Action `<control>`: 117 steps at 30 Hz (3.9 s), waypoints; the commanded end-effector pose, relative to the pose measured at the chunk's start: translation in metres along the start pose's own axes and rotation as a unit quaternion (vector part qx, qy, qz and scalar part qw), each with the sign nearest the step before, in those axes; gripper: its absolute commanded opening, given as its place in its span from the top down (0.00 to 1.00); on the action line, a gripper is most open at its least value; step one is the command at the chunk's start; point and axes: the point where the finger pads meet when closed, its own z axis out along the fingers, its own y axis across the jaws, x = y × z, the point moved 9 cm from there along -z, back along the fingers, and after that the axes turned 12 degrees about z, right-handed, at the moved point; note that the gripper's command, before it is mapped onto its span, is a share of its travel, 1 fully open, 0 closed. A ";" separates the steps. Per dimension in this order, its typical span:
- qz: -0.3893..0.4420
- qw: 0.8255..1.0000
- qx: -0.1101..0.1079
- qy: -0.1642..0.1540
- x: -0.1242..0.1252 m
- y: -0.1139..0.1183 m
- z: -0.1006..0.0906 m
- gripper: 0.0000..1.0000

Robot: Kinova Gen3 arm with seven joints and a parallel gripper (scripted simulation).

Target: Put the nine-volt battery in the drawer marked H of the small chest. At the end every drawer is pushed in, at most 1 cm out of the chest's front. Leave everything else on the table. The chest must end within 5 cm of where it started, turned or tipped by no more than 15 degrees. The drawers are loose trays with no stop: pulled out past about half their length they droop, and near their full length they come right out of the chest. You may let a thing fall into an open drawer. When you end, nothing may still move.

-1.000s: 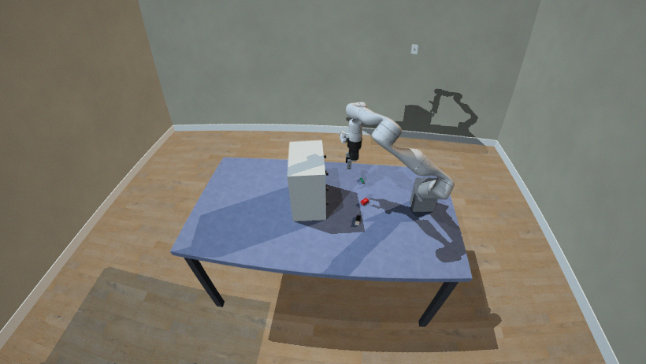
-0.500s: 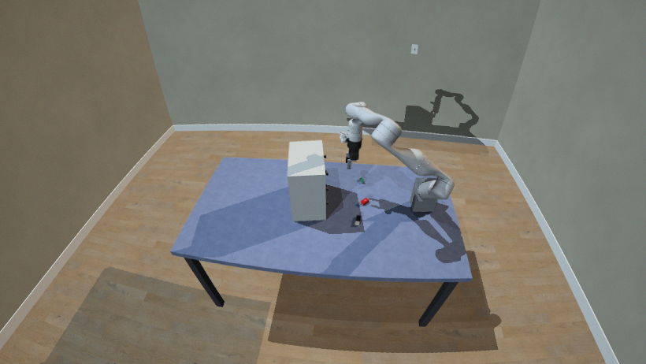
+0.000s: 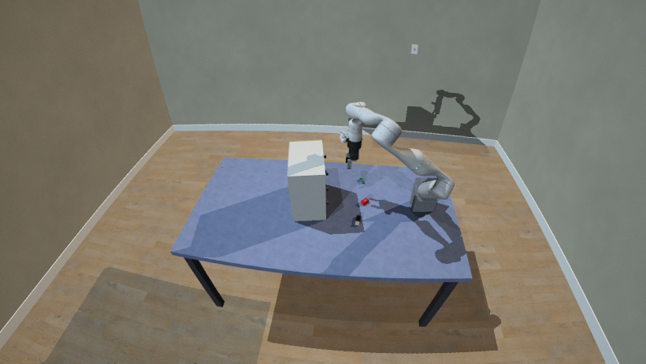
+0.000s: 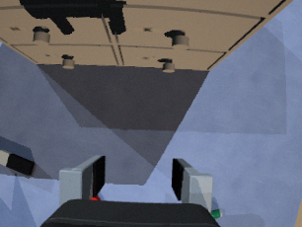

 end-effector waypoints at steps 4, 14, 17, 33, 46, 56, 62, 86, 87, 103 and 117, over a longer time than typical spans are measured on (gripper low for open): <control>0.004 1.000 0.001 -0.005 0.000 0.000 0.001 0.00; 0.004 1.000 0.001 -0.005 0.000 0.000 0.001 0.00; 0.004 1.000 0.001 -0.005 0.000 0.000 0.001 0.00; 0.004 1.000 0.001 -0.005 0.000 0.000 0.001 0.00; 0.004 1.000 0.001 -0.005 0.000 0.000 0.001 0.00; 0.004 1.000 0.001 -0.005 0.000 0.000 0.001 0.00; 0.004 1.000 0.001 -0.005 0.000 0.000 0.001 0.00; 0.006 1.000 0.003 -0.007 -0.004 -0.005 0.002 0.00; 0.006 1.000 0.003 -0.007 -0.004 -0.005 0.002 0.00; 0.005 1.000 0.003 -0.007 -0.027 -0.116 0.001 0.00; 0.004 1.000 0.002 -0.005 -0.032 -0.149 -0.001 0.00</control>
